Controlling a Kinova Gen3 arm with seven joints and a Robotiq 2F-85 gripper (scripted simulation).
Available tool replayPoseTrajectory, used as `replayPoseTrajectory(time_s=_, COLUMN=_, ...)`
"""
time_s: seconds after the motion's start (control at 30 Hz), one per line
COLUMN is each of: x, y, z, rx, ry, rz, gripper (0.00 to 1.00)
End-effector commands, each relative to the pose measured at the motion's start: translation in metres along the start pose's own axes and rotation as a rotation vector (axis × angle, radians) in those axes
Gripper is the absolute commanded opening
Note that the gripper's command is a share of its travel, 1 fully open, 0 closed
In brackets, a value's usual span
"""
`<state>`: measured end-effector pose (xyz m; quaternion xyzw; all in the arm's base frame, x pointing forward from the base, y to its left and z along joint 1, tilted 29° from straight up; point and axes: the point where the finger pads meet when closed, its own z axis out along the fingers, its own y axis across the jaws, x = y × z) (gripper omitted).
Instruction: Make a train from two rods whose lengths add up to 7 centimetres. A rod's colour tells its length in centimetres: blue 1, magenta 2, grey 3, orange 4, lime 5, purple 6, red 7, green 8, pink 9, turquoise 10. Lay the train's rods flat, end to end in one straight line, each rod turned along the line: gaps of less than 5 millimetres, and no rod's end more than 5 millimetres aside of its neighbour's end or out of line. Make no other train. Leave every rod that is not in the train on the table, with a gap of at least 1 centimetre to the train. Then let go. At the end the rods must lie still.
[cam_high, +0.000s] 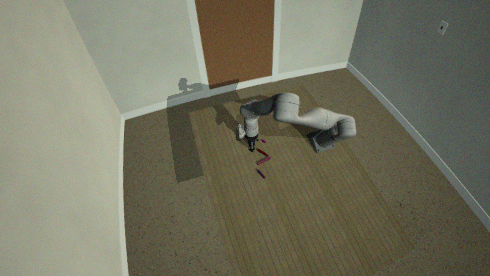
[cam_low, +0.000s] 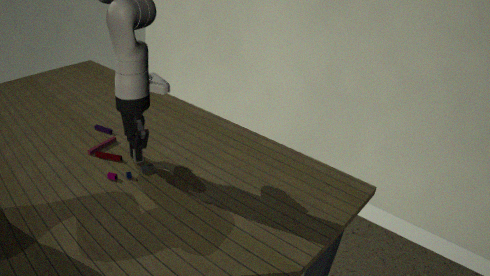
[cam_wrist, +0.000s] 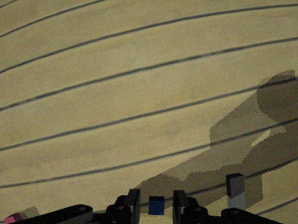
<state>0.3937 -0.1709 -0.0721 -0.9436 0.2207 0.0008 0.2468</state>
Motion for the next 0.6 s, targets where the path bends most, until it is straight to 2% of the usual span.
replayPoseTrajectory(time_s=0.0, x=0.0006, y=0.0002, z=-0.0009, rx=0.0, ry=0.002, rz=0.0, gripper=0.24)
replayPoseTrajectory(time_s=0.23, x=0.0006, y=0.0002, z=-0.0009, rx=0.0, ry=0.002, rz=0.0, gripper=0.24)
replayPoseTrajectory(time_s=0.27, x=0.0006, y=0.0002, z=-0.0009, rx=0.0, ry=0.002, rz=0.0, gripper=0.05)
replayPoseTrajectory(time_s=0.57, x=0.0006, y=0.0002, z=-0.0009, rx=0.0, ry=0.002, rz=0.0, gripper=0.05)
